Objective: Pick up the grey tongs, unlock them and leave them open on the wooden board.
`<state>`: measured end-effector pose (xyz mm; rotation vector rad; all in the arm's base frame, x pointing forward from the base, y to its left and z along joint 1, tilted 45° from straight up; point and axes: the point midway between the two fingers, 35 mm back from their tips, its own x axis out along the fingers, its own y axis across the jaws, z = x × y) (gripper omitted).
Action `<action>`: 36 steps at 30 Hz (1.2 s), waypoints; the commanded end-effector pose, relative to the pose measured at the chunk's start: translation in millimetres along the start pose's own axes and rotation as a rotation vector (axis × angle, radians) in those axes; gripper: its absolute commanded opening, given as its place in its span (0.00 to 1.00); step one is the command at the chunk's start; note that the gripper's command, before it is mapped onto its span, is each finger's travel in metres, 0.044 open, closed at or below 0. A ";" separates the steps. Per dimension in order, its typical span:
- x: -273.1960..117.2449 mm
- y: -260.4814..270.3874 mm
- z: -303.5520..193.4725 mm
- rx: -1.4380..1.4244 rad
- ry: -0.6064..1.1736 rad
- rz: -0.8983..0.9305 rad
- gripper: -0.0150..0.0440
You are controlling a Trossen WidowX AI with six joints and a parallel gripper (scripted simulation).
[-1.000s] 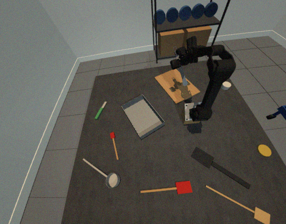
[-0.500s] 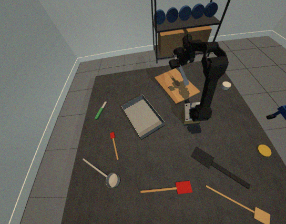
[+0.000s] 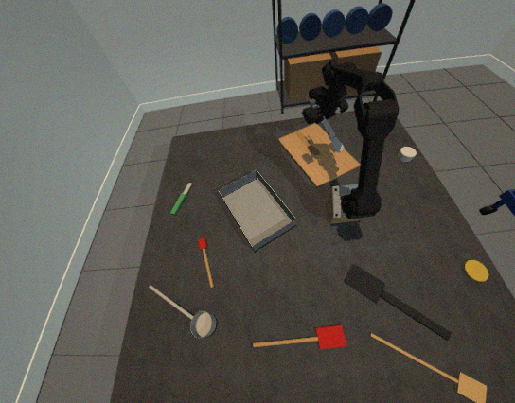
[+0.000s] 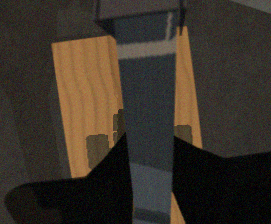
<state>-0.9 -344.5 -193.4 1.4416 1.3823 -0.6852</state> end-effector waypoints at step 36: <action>-3.9 8.8 -16.5 -0.039 0.342 -0.025 0.00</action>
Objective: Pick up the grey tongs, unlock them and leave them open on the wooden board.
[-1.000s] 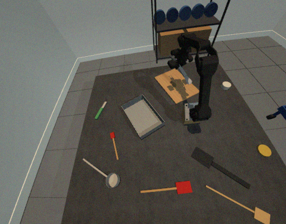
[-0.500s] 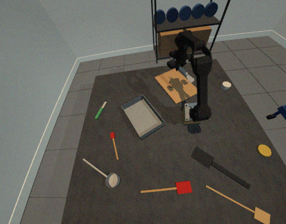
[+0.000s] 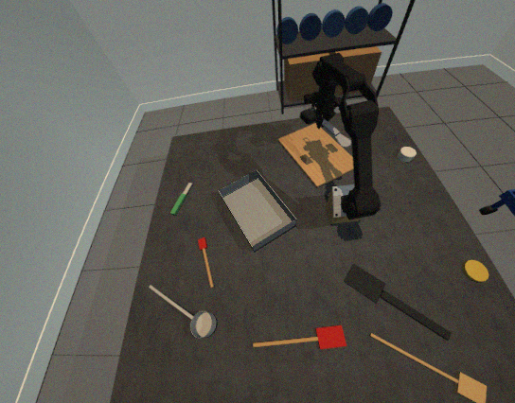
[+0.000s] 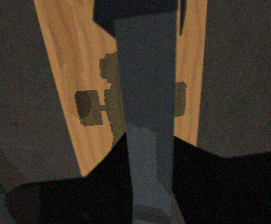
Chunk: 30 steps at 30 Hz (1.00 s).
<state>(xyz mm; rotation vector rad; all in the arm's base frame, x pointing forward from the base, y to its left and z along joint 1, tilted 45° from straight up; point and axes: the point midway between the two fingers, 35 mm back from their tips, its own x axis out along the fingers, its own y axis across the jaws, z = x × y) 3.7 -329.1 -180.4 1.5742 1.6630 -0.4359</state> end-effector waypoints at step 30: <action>49.2 -2.6 6.1 -0.006 -0.003 -0.008 0.00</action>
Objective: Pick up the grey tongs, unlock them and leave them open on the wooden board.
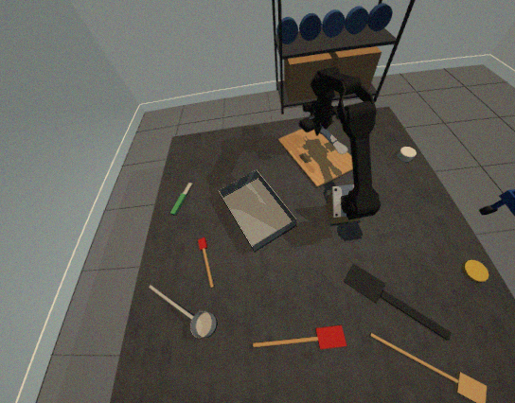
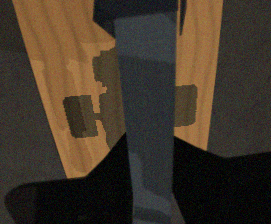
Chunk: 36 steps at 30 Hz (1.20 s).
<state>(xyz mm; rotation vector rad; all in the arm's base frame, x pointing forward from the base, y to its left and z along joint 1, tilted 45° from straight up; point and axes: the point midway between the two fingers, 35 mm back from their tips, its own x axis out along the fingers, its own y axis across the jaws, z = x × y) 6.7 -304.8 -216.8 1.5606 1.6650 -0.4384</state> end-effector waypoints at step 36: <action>64.5 1.4 -5.2 0.001 0.003 0.001 0.00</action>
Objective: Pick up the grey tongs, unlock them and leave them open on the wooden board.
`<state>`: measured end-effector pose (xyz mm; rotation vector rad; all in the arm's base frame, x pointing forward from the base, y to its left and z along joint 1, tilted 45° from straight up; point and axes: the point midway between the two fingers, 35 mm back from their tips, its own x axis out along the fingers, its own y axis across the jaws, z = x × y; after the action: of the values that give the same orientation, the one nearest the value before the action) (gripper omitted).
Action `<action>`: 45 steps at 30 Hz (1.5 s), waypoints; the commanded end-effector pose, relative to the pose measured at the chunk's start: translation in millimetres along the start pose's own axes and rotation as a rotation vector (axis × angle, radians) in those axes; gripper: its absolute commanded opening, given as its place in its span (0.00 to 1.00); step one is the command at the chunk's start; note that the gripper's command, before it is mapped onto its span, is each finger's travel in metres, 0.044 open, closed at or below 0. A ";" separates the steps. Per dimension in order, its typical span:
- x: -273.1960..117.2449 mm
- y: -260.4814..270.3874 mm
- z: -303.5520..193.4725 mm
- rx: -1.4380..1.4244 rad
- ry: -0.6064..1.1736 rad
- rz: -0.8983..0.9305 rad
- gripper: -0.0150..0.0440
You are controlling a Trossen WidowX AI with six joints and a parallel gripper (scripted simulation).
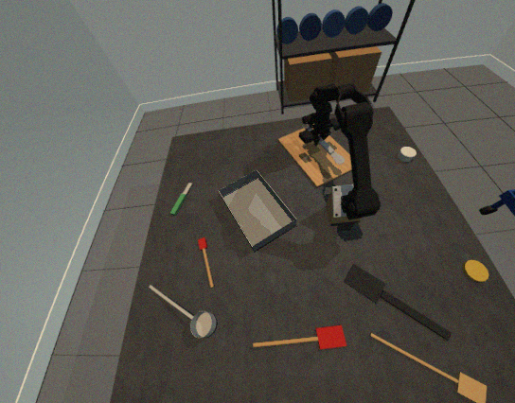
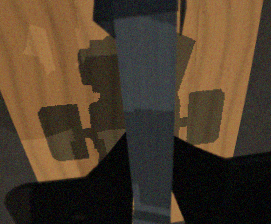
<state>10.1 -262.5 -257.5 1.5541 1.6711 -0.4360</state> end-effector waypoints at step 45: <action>-93.7 133.7 2.9 -0.003 0.000 0.013 1.00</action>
<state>95.3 -292.4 -189.7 1.5656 1.6743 -0.4235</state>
